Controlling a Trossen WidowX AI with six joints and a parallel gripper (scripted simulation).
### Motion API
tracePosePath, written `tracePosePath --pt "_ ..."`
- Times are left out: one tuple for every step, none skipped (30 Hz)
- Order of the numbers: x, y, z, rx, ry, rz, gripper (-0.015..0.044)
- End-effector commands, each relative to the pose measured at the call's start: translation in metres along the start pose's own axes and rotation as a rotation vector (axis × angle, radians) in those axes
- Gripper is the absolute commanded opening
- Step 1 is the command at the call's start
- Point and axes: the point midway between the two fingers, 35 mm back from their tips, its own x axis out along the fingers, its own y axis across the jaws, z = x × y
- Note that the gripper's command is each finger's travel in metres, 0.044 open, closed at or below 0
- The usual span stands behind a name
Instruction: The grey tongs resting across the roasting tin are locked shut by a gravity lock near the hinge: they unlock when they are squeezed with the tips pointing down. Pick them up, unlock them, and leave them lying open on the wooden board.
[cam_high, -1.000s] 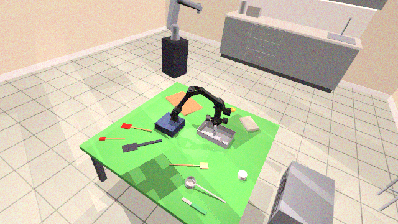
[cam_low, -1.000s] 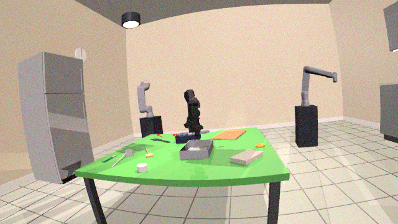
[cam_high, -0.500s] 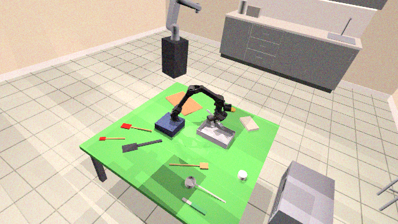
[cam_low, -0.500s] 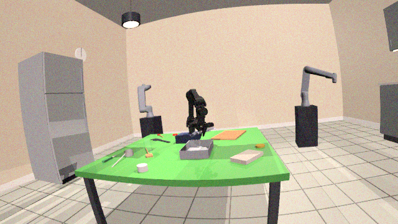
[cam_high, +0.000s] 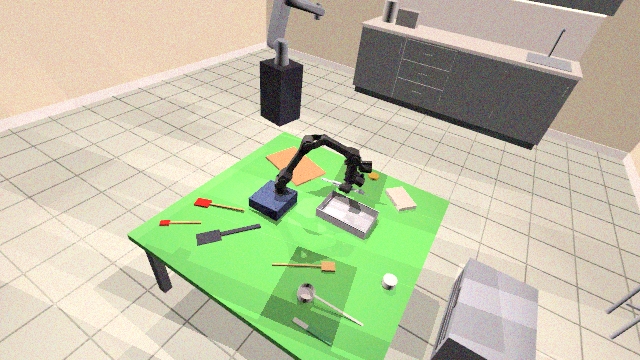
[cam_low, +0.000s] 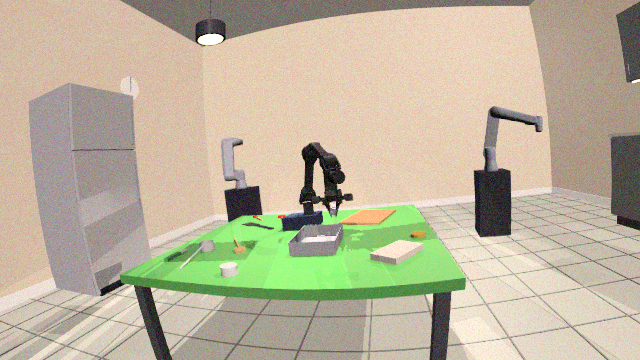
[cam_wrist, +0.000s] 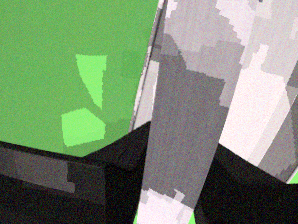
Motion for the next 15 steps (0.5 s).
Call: tracePosePath --pt "-0.002 0.012 -0.005 -0.184 0.002 0.008 -0.0150" --pt "-0.002 0.014 -0.006 -0.225 0.002 0.008 -0.0150" --pt "-0.003 0.017 -0.008 -0.267 0.002 0.008 -0.0150" --pt "-0.003 0.019 -0.009 -0.309 0.001 0.009 -0.0150" --pt "-0.003 0.022 -0.010 -0.350 0.001 0.009 -0.0150" --pt "-0.003 0.024 -0.011 -0.392 0.001 0.009 -0.0150" --pt "-0.004 0.026 -0.012 -0.434 0.001 0.009 -0.0150" --pt "-0.004 0.029 -0.014 -0.476 0.001 0.010 -0.0150" --pt "-0.004 0.031 -0.015 -0.517 0.001 0.010 -0.0150" --pt "-0.004 0.034 -0.016 -0.559 0.001 0.010 -0.0150" --pt "-0.005 0.037 -0.018 -0.601 0.000 0.010 -0.0150" --pt "-0.005 0.039 -0.019 -0.643 0.000 0.011 -0.0150" --pt "-0.005 0.041 -0.021 -0.685 0.000 0.011 -0.0150" --pt "-0.005 0.044 -0.022 -0.726 0.000 0.011 -0.0150" --pt "-0.006 0.046 -0.023 -0.768 0.000 0.012 -0.0150"
